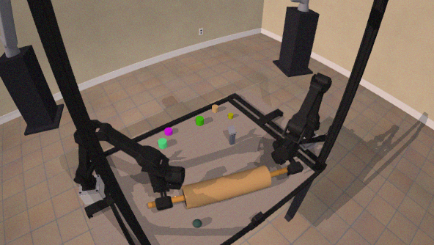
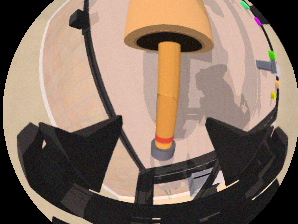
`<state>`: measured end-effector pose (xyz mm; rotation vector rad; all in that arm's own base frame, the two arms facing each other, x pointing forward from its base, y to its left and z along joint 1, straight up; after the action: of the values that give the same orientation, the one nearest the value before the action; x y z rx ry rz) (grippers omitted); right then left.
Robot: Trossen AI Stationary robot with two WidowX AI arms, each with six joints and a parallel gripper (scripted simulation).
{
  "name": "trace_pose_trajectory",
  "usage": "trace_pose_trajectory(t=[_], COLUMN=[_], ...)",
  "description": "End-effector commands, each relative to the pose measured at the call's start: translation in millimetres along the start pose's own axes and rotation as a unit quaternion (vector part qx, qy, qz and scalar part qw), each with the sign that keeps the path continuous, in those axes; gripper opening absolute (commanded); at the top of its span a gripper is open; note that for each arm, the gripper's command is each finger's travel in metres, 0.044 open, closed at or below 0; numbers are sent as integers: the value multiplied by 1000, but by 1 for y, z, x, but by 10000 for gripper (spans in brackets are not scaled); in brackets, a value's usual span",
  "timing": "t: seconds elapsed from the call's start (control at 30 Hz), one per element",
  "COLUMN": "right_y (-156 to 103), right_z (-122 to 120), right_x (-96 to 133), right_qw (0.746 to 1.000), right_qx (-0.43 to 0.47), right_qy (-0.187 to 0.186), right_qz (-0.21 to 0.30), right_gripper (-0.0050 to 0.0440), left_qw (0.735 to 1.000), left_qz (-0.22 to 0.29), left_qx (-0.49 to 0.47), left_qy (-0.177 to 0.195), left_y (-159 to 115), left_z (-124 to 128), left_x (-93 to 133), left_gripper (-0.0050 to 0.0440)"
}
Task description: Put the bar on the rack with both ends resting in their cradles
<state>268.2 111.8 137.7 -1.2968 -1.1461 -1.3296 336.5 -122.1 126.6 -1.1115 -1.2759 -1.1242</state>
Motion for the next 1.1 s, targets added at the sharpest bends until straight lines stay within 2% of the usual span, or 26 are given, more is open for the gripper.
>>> trace_pose_trajectory(t=[0.0, 0.47, 0.87, 1.03, 1.07], right_y=[-2, -4, -5, -4, -4], right_z=[-1, -2, -2, -2, -2], right_x=[-10, -33, -35, -32, -32], right_qw=[1000, 1000, 1000, 1000, 1000], right_qx=[-1, 0, 0, 0, 0], right_qy=[-5, -5, -5, -2, -2], right_qz=[9, 9, 9, 4, 4], right_gripper=[440, 440, 440, 320, 320], left_qw=[1000, 1000, 1000, 1000, 1000], left_qz=[6, 6, 6, 3, 3], left_qx=[0, -1, -1, 0, 0], left_qy=[1, 1, 1, 2, 2], left_y=[-1, -3, -3, -2, -2], left_z=[0, 1, 1, 2, 2], left_x=[-9, -32, -34, -31, -31], left_gripper=[440, 440, 440, 320, 320])
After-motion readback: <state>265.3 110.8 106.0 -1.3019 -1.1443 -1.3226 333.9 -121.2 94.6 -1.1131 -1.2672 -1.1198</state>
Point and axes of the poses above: on each arm, the point midway between the two fingers, 35 mm back from their tips, its own x axis back along the fingers, its own z axis across the jaws, y = z × x, the point moved 10 cm from there along x, back along the fingers, and after that the axes turned 3 degrees about x, right-handed, at the moved point
